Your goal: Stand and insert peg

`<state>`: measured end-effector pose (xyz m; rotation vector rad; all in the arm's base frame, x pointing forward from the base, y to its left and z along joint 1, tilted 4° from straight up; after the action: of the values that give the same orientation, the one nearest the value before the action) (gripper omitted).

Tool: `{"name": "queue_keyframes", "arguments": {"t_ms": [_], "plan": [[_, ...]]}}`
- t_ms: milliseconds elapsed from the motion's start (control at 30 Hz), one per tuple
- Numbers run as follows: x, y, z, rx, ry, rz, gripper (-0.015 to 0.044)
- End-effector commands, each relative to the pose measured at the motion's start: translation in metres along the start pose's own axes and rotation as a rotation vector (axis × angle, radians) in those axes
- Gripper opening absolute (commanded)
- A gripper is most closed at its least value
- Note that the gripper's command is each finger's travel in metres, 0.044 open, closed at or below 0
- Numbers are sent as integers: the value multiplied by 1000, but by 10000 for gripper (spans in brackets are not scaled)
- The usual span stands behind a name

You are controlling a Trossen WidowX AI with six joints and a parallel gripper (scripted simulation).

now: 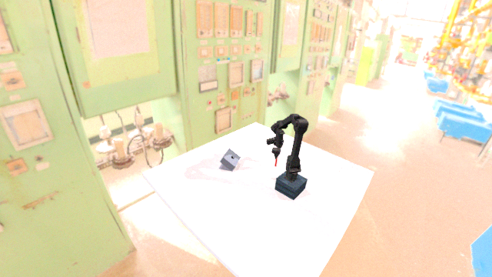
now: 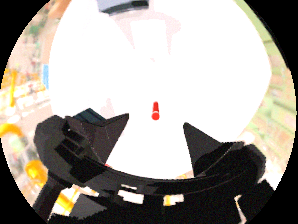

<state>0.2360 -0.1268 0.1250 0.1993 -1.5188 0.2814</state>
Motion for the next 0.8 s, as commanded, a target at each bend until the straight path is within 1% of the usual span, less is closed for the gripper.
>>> {"name": "queue_keyframes", "arguments": {"t_ms": [0,767], "plan": [[-8,0,0,5,8,-1,440],[-45,0,1,5,8,-1,440]]}}
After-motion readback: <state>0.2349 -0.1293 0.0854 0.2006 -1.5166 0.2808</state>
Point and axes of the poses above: the point midway between the two fingers, 35 mm back from their tips, its own x axis back along the fingers, its own y axis across the jaws, z = x × y, the point moved 9 cm from there along x, back along the fingers, and after that the axes turned 11 degrees about -x, right-handed, at the moved point
